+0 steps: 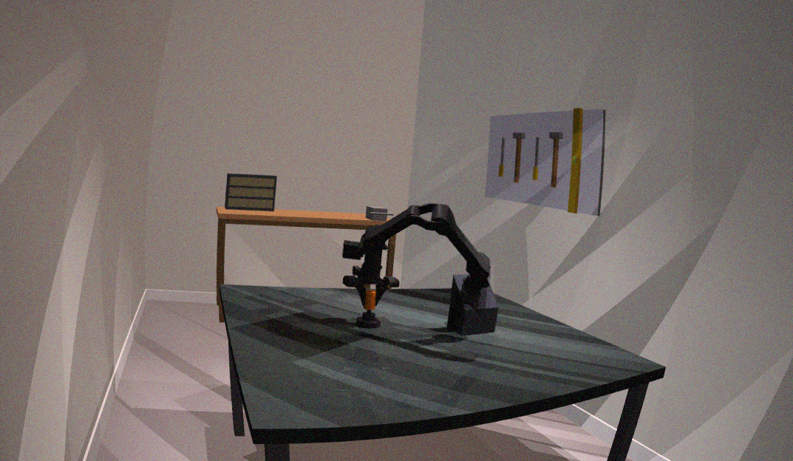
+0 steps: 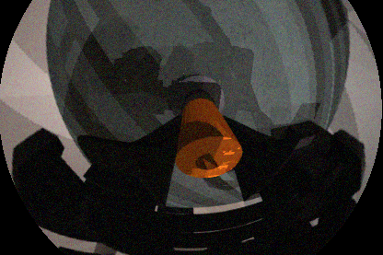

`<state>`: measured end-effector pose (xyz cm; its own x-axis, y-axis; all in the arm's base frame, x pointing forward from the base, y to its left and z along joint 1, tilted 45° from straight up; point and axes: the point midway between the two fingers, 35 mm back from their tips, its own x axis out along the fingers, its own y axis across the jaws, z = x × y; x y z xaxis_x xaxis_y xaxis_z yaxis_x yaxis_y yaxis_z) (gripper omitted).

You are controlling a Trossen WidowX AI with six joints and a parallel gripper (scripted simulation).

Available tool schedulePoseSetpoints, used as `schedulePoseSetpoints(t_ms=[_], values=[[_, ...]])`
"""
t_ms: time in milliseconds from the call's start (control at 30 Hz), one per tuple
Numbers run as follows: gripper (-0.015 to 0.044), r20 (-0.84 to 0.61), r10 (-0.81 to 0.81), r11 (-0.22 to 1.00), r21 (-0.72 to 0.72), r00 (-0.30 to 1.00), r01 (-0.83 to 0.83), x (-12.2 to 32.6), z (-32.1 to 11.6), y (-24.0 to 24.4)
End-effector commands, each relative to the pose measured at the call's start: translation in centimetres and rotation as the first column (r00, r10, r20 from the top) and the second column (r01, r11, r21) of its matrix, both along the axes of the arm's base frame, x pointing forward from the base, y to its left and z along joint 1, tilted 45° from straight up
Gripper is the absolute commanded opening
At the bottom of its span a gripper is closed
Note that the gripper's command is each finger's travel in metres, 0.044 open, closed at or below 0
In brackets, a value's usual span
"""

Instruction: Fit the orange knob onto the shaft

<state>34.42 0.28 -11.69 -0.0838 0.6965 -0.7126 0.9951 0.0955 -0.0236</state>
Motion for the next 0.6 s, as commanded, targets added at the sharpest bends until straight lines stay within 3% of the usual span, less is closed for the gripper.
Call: schedulePoseSetpoints(t_ms=[0,567], values=[[0.0,-0.004,-0.004,1.0,0.001,1.0,0.004,-0.12,-0.07,0.09],[0.0,-0.01,-0.01,1.0,0.0,1.0,0.01,0.14,0.18,-0.15]])
